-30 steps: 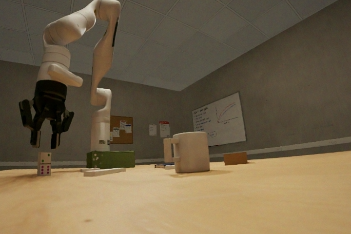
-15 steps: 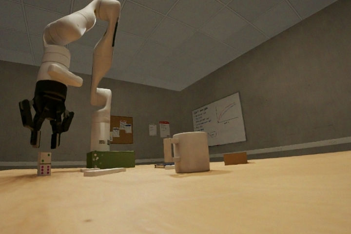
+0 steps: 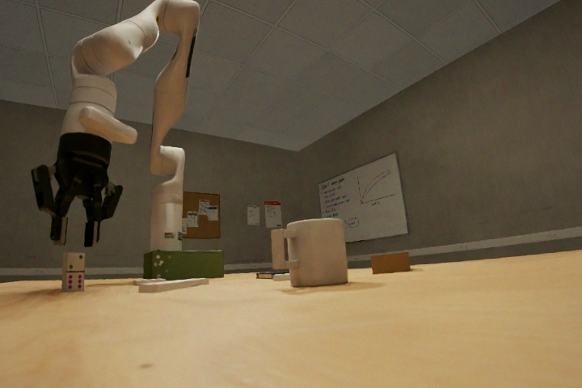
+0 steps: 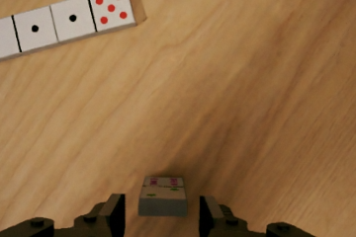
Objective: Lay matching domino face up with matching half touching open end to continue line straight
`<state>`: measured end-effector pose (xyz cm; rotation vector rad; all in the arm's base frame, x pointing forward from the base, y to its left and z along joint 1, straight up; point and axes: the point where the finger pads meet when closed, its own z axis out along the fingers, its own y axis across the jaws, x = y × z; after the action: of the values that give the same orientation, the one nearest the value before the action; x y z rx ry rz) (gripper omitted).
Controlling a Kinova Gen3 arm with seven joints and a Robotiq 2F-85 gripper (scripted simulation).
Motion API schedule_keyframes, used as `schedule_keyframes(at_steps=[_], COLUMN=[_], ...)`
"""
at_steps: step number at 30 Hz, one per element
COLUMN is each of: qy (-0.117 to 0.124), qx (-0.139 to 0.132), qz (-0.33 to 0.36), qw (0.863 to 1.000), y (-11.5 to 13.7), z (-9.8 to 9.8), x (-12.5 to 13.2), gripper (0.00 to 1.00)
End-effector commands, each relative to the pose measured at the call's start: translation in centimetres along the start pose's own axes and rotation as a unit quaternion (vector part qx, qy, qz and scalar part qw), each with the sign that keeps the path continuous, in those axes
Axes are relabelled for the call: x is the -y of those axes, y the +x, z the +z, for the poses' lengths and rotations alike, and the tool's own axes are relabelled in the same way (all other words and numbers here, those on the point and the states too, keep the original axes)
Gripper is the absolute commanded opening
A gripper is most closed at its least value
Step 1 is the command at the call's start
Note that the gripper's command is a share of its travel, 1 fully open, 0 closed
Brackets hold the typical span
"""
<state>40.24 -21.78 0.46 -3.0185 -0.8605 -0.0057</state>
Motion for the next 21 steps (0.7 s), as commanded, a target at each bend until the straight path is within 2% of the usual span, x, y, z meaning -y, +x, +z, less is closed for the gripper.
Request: schedule_keyframes(at_steps=[1,21], qy=[-0.001,-0.001], qx=[-0.001,-0.001], qz=[0.000,0.000], qw=[1.000,1.000], y=[0.0,0.0], z=[0.0,1.2], x=[-0.1,-0.1], gripper=[0.49,0.49])
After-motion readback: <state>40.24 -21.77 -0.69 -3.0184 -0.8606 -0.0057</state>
